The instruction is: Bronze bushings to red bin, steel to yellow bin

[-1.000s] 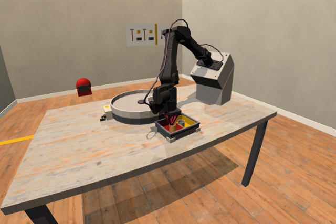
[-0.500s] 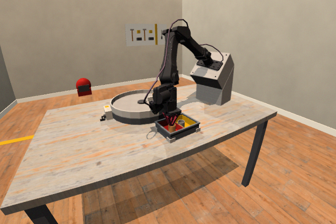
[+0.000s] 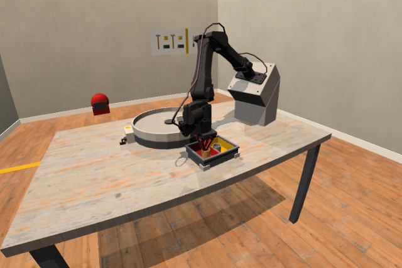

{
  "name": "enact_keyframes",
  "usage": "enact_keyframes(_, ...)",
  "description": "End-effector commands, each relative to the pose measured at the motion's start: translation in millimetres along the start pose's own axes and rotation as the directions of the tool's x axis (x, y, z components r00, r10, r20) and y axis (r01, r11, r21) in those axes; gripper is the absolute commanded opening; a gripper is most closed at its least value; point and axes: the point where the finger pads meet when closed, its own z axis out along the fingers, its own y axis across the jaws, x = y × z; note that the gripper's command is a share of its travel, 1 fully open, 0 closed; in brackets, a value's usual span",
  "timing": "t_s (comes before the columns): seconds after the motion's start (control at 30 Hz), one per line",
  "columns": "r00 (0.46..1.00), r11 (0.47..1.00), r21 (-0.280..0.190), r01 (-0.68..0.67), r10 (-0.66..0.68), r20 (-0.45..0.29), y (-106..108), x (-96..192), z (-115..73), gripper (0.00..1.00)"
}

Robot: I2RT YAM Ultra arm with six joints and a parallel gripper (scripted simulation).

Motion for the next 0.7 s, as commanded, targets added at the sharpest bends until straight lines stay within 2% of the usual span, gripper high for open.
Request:
enact_keyframes(0.0,1.0,1.0,-0.012,-0.002,0.002,0.018,2,-6,-5.8,0.15)
enact_keyframes(0.3,1.0,1.0,-0.012,-0.002,0.002,0.019,2,-6,-9.4,0.15)
enact_keyframes(0.4,1.0,1.0,-0.003,0.003,-0.003,-0.002,0,2,-11.9,0.15)
enact_keyframes(0.67,1.0,1.0,-0.003,0.0,0.0,0.006,2,1,-39.0,0.15)
